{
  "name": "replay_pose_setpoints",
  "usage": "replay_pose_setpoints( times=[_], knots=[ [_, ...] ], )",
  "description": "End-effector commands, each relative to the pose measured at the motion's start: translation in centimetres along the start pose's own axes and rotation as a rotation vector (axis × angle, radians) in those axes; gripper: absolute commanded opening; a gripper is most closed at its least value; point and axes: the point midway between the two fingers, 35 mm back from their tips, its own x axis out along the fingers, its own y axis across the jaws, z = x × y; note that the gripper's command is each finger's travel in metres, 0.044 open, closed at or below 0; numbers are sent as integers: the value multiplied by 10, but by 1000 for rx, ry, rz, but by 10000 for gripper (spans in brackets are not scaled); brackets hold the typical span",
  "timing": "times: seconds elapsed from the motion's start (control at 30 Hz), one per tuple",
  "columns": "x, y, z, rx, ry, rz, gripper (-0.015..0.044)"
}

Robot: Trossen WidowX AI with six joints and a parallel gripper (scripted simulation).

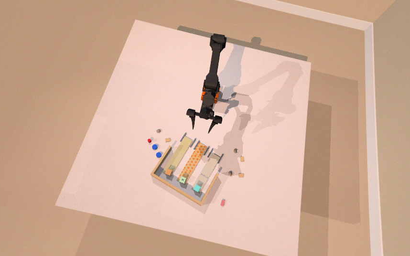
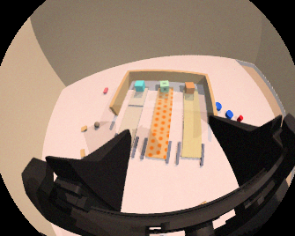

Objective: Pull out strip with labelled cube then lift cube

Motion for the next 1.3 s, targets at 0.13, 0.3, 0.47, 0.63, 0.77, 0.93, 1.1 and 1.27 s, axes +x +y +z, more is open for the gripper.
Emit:
replay_pose_setpoints(
  times=[0.13, 0.3, 0.47, 0.63, 0.77, 0.93, 1.1, 1.27],
  knots=[
    [-1, 0, 2, 7, -3, 3, 400],
    [-1, 0, 2, 7, -3, 3, 400],
    [13, 3, 0, 41, 113, 7, 295],
    [42, 9, -8, 111, 351, -1, 164],
    [65, 13, -18, 162, 540, -24, 59],
    [91, 19, -36, 226, 775, -75, 0],
    [109, 24, -50, 267, 933, -123, 0],
    [111, 24, -52, 268, 937, -125, 0]
  ],
)
